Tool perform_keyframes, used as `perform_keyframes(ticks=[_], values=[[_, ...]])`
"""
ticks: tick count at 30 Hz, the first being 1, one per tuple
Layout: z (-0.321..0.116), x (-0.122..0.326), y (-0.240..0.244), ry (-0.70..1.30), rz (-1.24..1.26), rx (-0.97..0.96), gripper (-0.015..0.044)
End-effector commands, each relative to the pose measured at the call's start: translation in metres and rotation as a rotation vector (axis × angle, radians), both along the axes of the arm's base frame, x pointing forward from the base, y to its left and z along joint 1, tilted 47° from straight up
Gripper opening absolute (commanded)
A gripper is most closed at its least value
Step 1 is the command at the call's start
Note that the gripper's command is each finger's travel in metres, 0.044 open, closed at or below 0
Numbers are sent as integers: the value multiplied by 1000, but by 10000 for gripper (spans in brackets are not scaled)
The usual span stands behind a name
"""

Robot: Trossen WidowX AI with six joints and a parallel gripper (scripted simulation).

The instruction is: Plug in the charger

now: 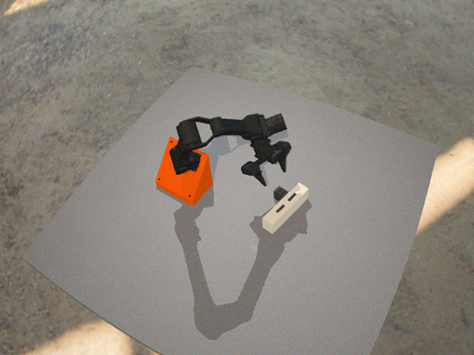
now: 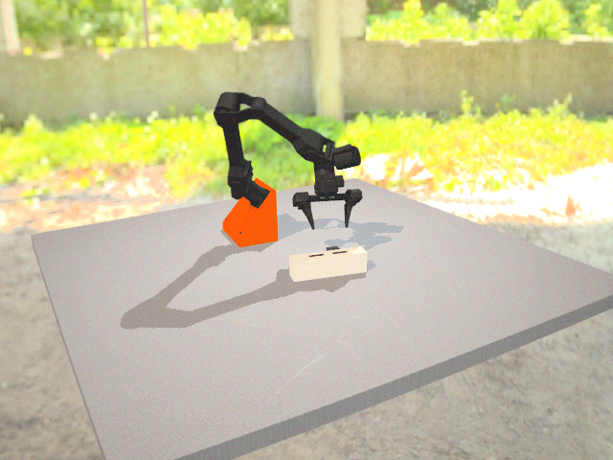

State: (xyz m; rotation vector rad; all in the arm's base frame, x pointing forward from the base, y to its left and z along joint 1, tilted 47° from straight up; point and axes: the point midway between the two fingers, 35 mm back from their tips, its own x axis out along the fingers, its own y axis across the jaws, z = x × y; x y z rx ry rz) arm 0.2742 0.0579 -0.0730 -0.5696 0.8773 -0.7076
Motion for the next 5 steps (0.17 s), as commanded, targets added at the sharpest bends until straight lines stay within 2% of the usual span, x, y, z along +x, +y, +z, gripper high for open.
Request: perform_keyframes(ticks=[1,5], values=[[2,1,1,-11,0,3,440],[2,1,1,-11,0,3,440]])
